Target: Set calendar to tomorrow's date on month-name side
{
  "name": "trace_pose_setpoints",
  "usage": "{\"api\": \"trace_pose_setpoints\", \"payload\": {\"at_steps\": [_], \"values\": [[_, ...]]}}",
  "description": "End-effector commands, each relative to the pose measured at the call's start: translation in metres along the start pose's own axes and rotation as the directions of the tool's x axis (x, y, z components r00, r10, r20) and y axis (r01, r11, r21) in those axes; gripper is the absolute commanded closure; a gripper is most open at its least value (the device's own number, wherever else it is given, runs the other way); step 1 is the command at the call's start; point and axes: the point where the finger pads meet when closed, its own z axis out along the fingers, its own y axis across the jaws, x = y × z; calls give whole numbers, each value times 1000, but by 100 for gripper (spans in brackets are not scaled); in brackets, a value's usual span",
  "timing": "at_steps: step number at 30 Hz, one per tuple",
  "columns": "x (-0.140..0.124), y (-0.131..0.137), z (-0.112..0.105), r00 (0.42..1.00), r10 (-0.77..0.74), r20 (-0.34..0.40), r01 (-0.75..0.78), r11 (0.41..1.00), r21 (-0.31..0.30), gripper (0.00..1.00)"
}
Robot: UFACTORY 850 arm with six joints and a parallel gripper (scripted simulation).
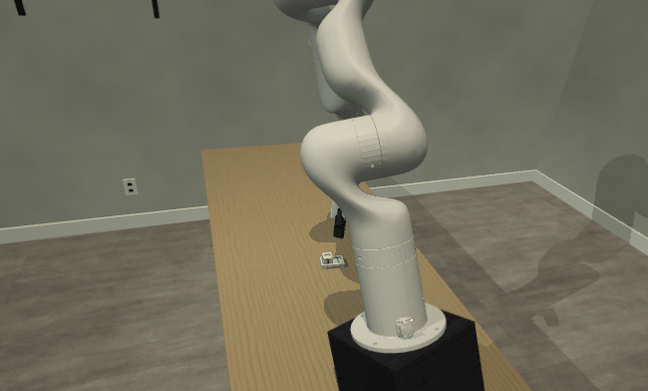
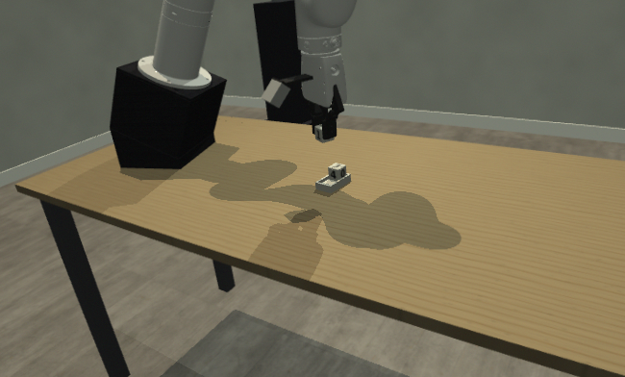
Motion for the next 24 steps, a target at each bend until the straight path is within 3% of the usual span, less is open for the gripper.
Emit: {"api": "trace_pose_setpoints", "payload": {"at_steps": [1, 11, 24], "values": [[0, 0, 0, 990, -139, -8, 139, 989, 48, 73], [0, 0, 0, 954, -299, -15, 300, 953, 46, 73], [0, 0, 0, 949, -316, -16, 316, 948, 45, 73]]}}
